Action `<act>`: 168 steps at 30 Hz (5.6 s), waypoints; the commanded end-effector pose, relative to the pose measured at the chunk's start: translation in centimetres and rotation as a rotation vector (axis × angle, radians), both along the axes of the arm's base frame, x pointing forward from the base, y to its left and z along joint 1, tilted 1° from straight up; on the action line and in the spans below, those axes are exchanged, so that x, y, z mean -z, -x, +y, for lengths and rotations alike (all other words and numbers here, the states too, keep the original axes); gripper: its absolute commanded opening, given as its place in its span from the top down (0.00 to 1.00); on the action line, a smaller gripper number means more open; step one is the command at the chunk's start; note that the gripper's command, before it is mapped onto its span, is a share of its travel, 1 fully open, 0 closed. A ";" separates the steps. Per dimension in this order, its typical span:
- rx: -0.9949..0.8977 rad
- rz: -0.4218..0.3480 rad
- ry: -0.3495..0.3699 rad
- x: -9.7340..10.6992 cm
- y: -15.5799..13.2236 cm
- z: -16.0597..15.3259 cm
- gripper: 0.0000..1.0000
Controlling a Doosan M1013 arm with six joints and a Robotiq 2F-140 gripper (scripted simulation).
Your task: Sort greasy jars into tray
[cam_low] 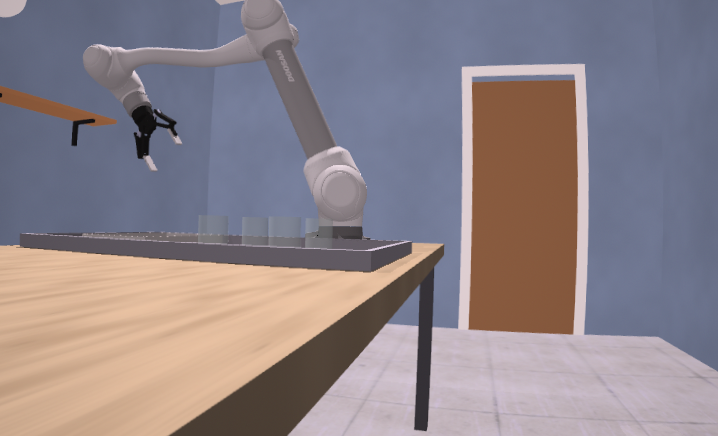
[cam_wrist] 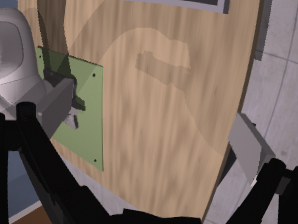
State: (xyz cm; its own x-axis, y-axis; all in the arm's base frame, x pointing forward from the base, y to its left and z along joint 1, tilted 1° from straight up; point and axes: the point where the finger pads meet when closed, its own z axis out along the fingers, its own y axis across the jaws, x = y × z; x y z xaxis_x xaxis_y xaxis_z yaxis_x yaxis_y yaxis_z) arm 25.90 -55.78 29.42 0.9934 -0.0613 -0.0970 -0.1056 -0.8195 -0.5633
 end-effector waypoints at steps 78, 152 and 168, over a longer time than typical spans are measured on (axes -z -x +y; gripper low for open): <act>-0.432 0.007 0.000 5.4 -13.8 21.7 0.00; -1.347 -0.076 -0.020 5.8 -14.6 54.9 0.00; -1.575 -0.165 -0.043 5.9 -15.8 55.4 0.00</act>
